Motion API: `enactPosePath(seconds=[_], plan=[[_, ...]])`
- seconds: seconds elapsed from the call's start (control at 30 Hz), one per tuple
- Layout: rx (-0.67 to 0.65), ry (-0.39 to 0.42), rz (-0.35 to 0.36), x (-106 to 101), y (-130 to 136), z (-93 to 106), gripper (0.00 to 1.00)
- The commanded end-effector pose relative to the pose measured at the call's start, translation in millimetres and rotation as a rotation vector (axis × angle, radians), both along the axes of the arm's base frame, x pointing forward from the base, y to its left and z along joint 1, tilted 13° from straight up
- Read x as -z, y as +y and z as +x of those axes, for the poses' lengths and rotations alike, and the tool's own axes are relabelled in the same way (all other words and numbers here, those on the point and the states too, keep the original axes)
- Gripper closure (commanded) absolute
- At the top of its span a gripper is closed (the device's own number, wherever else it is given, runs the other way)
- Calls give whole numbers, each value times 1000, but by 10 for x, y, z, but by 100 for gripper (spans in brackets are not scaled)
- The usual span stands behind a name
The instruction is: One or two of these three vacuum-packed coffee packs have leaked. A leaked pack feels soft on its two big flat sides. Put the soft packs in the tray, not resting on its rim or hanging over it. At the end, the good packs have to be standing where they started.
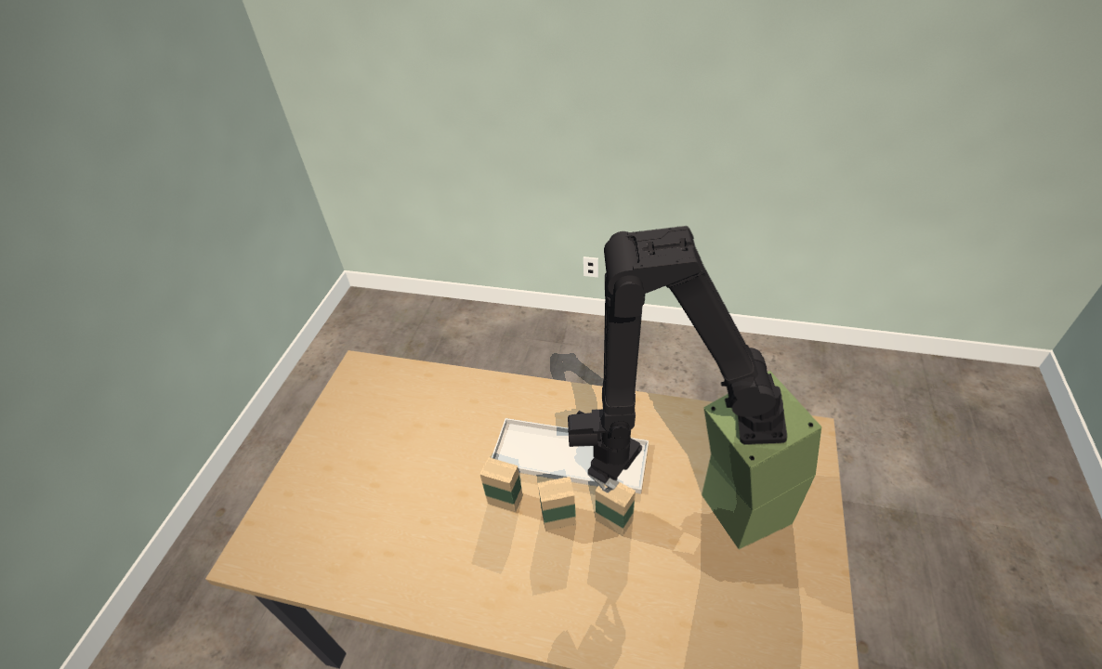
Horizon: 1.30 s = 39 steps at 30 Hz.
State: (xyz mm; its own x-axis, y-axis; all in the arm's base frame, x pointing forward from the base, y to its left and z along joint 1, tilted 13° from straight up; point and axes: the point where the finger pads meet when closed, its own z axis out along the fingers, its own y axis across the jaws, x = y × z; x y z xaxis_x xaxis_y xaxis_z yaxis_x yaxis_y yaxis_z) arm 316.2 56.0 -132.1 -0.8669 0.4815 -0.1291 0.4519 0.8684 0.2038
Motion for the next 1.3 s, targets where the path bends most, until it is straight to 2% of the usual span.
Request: enactPosePath(seconds=[0.0,1.03,1.27], plan=[[0,19,-7,67,-35,-42,21],[0,7,-5,67,-27,-8,21],[0,5,-2,320,58,54,21]])
